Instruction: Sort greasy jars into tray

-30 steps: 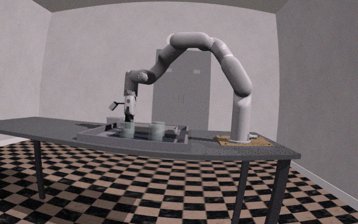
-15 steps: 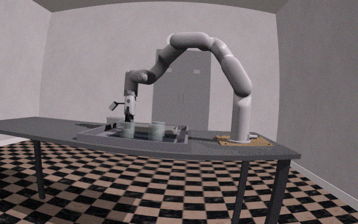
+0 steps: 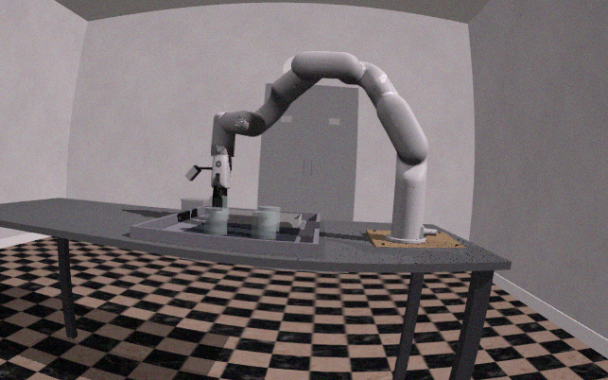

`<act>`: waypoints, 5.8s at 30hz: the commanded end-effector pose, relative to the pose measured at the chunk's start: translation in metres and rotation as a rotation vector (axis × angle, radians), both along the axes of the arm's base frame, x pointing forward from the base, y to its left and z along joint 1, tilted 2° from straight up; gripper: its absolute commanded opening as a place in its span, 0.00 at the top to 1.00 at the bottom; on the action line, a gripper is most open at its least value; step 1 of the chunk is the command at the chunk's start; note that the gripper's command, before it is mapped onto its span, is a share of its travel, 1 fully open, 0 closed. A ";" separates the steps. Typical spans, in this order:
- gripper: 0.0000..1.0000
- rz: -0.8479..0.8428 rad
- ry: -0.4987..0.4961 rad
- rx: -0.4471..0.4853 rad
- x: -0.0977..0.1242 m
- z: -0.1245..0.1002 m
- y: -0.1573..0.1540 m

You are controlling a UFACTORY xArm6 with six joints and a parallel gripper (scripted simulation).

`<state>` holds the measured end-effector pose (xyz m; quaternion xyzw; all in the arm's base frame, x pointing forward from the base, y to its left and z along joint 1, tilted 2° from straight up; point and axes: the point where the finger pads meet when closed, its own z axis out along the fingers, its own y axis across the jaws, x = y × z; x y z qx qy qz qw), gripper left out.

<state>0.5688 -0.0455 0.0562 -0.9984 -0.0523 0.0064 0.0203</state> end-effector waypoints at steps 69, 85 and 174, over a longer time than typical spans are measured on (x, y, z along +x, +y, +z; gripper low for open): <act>1.00 0.000 -0.007 -0.001 -0.021 0.107 -0.081; 1.00 0.000 -0.007 -0.001 -0.034 0.105 -0.125; 1.00 0.000 -0.007 -0.001 -0.067 0.001 -0.226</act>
